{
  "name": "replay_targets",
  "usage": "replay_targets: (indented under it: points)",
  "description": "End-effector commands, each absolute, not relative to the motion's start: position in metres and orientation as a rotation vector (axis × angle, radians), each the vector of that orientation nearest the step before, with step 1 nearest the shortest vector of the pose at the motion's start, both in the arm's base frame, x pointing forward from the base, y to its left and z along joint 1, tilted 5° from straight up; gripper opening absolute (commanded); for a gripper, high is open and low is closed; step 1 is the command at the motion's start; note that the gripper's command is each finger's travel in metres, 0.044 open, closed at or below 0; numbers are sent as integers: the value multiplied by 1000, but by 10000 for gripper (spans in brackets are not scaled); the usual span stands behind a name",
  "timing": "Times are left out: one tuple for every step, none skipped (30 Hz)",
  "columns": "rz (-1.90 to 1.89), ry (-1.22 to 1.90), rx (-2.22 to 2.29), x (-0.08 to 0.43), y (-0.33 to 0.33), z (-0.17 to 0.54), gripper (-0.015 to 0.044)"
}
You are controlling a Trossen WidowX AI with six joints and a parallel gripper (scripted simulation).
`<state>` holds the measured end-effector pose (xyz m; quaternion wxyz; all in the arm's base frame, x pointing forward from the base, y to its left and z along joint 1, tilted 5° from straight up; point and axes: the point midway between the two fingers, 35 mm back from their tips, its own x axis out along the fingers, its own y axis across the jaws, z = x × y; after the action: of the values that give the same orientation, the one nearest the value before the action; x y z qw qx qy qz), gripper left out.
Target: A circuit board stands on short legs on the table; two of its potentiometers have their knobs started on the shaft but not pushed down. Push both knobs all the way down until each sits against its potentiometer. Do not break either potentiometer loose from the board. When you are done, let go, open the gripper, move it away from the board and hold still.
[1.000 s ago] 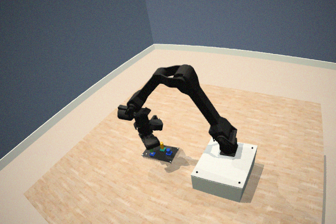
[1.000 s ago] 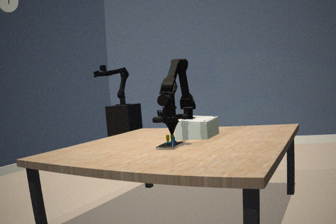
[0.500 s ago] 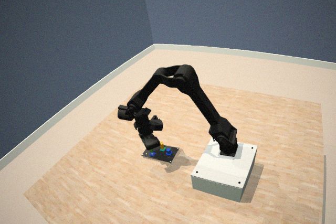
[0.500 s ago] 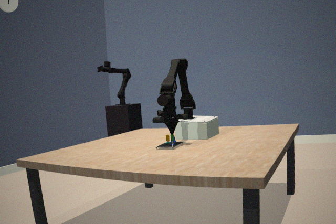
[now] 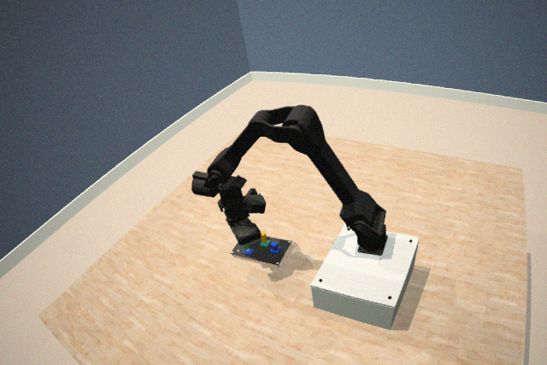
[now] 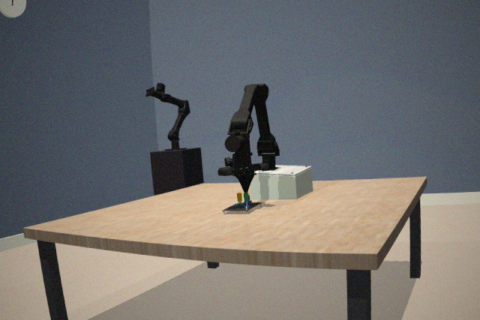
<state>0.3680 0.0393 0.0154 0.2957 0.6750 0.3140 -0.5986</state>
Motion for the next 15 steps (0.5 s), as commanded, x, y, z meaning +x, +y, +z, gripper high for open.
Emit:
replay_targets:
  points:
    - [-1598,835,1795,369,40,7,0]
    - [-1598,835,1795,369,40,6,0]
    - [-1598,835,1795,369,40,5,0]
    - [-1598,835,1795,369,40,4,0]
    - [-1598,835,1795,369,40,4,0]
    - [-1598,835,1795,369,40,4,0]
    - [-1598,835,1795,369,40,4,0]
    - [-1598,835,1795,369,40,4,0]
    - [-1598,835,1795,369,40,4,0]
    - [-1598,835,1795,369,40,4,0]
    - [-1598,835,1795,369,40,4,0]
    - [-1598,835,1795,369,40,4,0]
    - [-1598,835,1795,369,40,4,0]
    - [-1598,835,1795,369,40,3,0]
    - [-1598,835,1795,369,40,3,0]
